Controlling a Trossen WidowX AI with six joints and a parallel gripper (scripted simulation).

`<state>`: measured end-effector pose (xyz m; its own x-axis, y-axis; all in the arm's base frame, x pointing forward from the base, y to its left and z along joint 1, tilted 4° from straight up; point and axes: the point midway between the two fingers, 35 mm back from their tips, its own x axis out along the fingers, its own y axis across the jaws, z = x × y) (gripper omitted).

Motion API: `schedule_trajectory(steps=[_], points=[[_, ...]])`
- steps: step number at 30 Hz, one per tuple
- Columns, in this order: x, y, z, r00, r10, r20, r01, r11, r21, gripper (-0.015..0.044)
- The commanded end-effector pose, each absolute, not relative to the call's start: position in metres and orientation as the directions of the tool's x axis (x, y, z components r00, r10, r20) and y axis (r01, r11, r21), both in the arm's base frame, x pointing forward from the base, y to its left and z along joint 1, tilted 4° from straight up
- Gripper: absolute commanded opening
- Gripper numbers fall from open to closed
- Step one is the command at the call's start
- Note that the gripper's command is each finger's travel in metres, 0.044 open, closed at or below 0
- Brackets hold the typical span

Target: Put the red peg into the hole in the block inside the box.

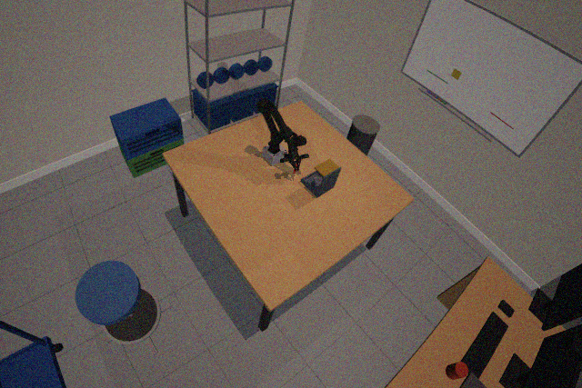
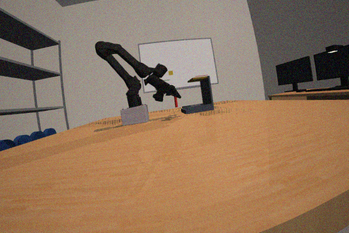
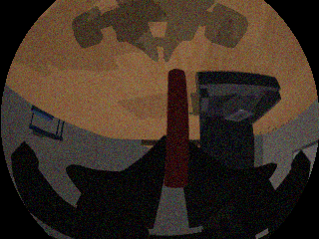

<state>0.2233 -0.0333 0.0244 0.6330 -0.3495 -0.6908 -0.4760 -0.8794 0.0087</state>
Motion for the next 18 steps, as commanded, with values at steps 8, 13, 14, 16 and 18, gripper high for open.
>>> schedule_trajectory(steps=[8, 13, 14, 16, 18], points=[[0.233, -0.026, 0.030, 0.646, -0.333, -0.687, -0.455, -0.891, 0.003, 0.0000], [0.240, -0.022, 0.032, 0.651, -0.324, -0.687, -0.444, -0.896, 0.002, 0.0000], [0.241, -0.021, 0.032, 0.651, -0.322, -0.687, -0.442, -0.897, 0.002, 0.0000], [0.243, -0.019, 0.032, 0.653, -0.319, -0.687, -0.438, -0.899, 0.001, 0.0000], [0.246, -0.017, 0.033, 0.655, -0.316, -0.687, -0.433, -0.901, 0.001, 0.0000]])
